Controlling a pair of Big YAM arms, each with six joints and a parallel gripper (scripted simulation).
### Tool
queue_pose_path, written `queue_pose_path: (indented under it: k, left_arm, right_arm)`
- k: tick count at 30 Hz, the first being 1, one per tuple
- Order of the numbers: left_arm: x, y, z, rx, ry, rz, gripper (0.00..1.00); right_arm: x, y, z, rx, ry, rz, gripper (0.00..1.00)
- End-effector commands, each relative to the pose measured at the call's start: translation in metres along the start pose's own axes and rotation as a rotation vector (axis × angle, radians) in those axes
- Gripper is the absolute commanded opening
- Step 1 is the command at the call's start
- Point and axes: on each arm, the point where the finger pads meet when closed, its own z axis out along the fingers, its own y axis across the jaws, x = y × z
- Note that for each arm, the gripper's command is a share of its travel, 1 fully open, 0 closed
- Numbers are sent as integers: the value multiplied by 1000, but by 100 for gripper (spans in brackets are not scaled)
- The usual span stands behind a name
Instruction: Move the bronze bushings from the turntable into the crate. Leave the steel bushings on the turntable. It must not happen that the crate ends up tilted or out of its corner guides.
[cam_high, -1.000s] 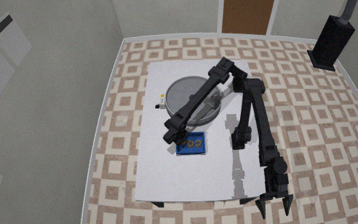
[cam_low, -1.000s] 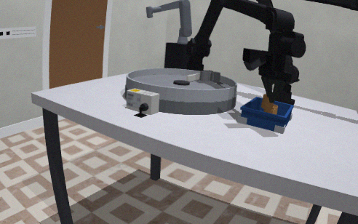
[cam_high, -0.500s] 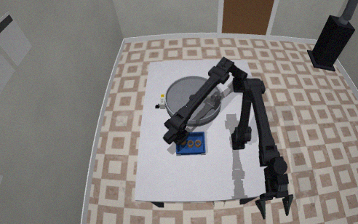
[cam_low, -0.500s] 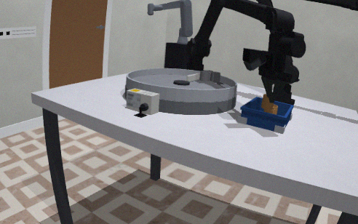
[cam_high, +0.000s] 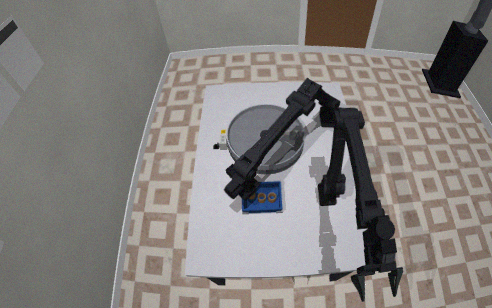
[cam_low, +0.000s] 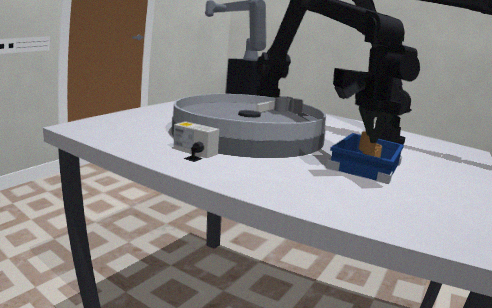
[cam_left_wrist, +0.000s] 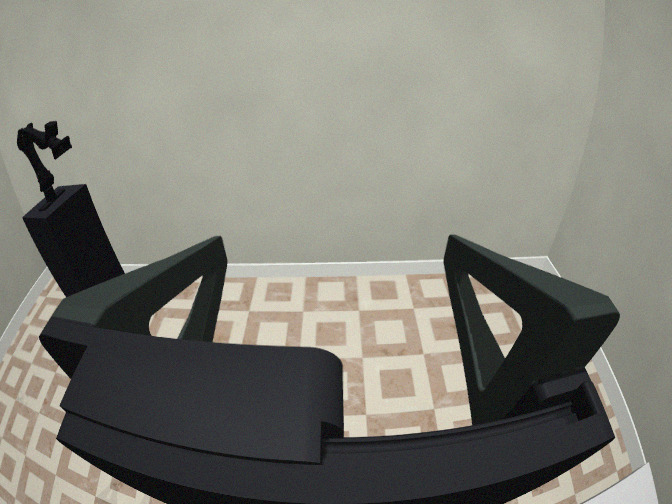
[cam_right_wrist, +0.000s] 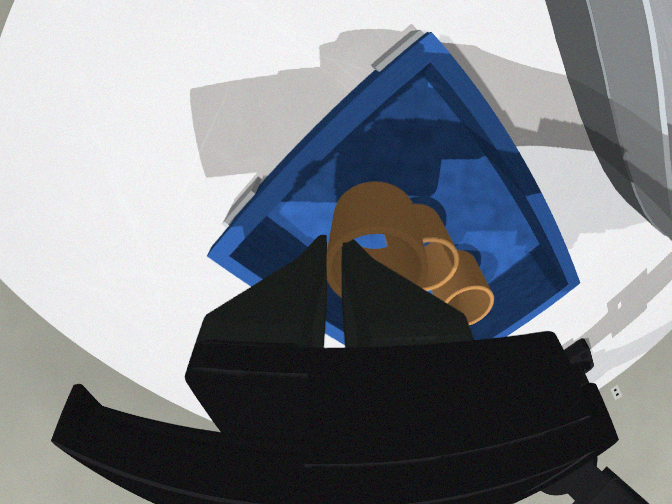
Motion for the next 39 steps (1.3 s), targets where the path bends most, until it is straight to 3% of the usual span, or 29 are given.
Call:
queue_pose_path:
  k: [1,7,21,23,24,30,39]
  left_arm:
    - [-14,3,-6,-5,-42,-16,100]
    - [-14,3,-6,-5,-42,-16,100]
    - [-14,3,-6,-5,-42,-16,100]
    - [-14,3,-6,-5,-42,-16,100]
    - [-14,3,-6,-5,-42,-16,100]
    - [-14,3,-6,-5,-42,-16,100]
    - [-14,3,-6,-5,-42,-16,100]
  right_arm:
    - [2,4,10,-7,-1,-5,0]
    - [1,14,5,-37,0,-5,0]
    - [-1,5,39,-7,-1,-4,0]
    - [-1,5,39,-7,-1,-4,0]
    - [-1,17,9,-60,1,-3,0]
    - [-2,6,34,-16,-1,-3,0]
    - [-2,7,30,-22,-1,-3,0]
